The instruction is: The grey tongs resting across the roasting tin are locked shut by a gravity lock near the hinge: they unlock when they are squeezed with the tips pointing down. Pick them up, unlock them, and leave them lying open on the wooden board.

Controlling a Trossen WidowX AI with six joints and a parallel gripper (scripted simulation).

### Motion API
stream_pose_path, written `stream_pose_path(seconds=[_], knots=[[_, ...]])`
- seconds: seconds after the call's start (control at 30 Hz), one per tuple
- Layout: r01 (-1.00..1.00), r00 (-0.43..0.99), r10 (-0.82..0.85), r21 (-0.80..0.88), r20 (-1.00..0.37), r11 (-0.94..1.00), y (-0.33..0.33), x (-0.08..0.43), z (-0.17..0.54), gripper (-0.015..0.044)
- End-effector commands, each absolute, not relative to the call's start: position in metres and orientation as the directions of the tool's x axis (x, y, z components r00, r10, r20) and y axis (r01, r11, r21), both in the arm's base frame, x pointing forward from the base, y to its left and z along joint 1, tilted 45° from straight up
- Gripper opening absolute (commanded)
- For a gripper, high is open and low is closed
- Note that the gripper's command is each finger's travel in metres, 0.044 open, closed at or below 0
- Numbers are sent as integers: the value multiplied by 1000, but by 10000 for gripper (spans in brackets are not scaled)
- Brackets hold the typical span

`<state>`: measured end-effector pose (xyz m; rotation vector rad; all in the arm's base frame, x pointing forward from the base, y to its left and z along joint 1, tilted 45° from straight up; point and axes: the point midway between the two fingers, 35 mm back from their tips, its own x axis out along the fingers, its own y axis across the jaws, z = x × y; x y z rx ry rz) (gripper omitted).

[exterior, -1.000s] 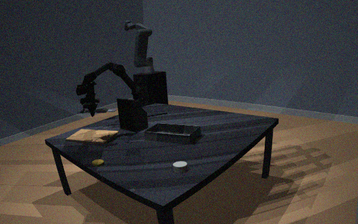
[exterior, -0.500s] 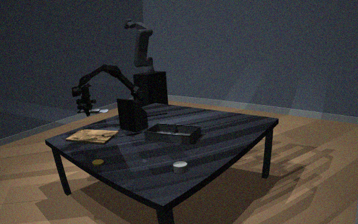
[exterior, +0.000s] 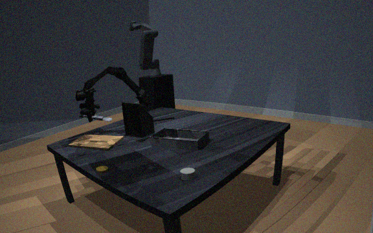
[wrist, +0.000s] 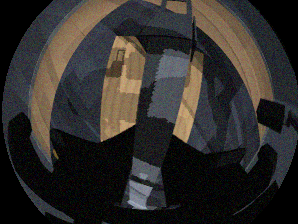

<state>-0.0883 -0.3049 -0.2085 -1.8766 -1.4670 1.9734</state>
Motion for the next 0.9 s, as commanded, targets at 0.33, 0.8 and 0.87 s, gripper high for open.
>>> stream_pose_path(seconds=[0.33,0.8,0.87], knots=[[573,-503,386,-633,-773,-521,-320,-82,-211,-150],[573,-685,131,-641,-716,-511,-327,-71,-202,-150],[571,-706,94,-642,-702,-512,-328,-69,-199,-150]])
